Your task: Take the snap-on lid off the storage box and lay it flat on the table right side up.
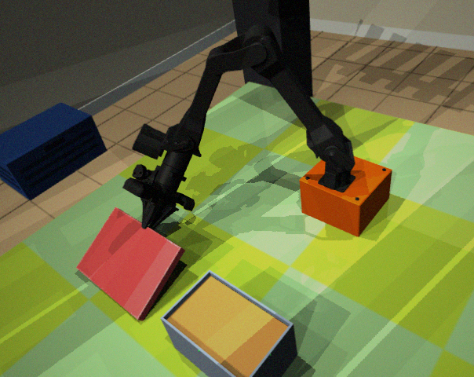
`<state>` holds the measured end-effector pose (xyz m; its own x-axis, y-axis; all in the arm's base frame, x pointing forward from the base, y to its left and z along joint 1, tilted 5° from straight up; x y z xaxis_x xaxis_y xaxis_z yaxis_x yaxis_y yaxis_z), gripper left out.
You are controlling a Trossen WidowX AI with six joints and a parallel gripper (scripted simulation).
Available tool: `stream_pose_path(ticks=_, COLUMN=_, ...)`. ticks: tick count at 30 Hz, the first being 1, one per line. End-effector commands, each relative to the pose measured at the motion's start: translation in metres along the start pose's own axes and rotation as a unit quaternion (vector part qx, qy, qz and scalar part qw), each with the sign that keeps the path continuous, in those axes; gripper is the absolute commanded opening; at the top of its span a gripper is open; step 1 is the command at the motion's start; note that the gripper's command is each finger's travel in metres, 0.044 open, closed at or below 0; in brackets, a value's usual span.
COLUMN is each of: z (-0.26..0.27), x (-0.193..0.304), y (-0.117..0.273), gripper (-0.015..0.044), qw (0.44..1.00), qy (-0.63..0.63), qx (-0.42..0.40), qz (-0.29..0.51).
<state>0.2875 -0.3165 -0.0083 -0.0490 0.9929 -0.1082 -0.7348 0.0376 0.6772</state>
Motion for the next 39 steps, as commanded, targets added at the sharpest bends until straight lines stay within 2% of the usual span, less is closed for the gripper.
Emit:
stream_pose_path(ticks=1, z=-0.004, x=0.002, y=-0.004, gripper=0.0, qw=1.0, qy=0.0, qx=0.001, qz=0.003)
stream_pose_path(ticks=35, z=-0.025, x=0.006, y=-0.021, gripper=0.0, qw=1.0, qy=0.0, qx=0.001, qz=0.003)
stream_pose_path(ticks=39, z=-0.013, x=-0.002, y=-0.013, gripper=0.0105, qw=1.0, qy=0.0, qx=0.001, qz=0.003)
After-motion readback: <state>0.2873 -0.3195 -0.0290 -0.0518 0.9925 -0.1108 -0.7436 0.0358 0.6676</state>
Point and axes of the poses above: the point midway between the two fingers, 35 mm back from their tips, its own y axis back along the fingers, its own z axis across the jaws, x = y × z, the point moved 2 cm from there along y, back along the fingers, and after that the axes turned 10 degrees about y, right-handed, at the moved point
